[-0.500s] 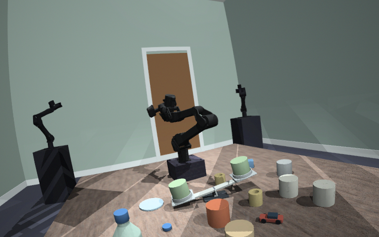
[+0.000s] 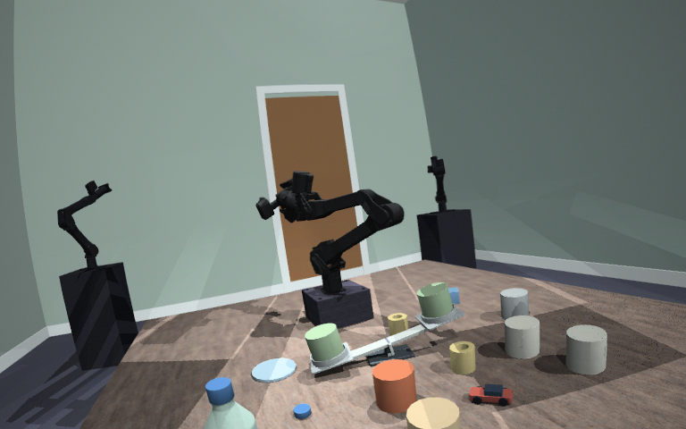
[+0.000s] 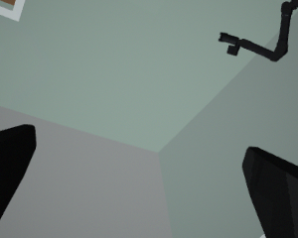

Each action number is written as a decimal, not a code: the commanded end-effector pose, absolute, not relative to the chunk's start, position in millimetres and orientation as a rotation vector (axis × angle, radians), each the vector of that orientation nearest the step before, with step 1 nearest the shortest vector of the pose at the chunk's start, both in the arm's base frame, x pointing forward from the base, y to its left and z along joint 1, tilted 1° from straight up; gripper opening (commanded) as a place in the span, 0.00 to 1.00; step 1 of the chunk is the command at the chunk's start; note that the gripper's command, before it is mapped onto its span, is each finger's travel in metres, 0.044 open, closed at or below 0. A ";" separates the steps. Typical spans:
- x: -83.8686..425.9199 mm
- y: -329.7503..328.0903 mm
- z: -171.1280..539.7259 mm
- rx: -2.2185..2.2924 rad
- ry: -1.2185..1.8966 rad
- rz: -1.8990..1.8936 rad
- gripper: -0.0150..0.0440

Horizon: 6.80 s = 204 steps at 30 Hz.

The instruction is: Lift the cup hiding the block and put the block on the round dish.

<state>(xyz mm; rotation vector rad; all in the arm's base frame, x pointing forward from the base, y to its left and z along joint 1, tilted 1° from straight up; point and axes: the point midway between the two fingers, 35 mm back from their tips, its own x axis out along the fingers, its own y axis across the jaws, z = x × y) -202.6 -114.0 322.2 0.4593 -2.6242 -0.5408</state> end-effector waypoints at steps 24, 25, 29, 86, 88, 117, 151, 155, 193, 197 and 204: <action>-118.7 -218.1 287.5 1.101 -2.217 -0.977 1.00; -114.3 -220.8 286.1 1.121 -2.193 -0.991 1.00; -96.7 -230.5 281.1 1.190 -2.090 -1.048 1.00; 168.0 -176.6 212.6 1.296 -0.278 -1.113 1.00; 174.2 -169.1 210.5 1.270 -0.220 -1.091 1.00; 218.4 -45.0 185.2 0.728 0.462 -0.650 1.00; 193.7 53.6 170.9 0.057 0.788 -0.128 1.00; 201.0 49.9 168.7 -0.065 0.843 -0.108 1.00; 278.2 -35.9 110.3 -0.907 1.337 0.577 1.00; 284.0 -51.4 100.5 -0.969 1.341 0.706 1.00; 291.1 -80.2 82.0 -1.061 1.306 0.938 1.00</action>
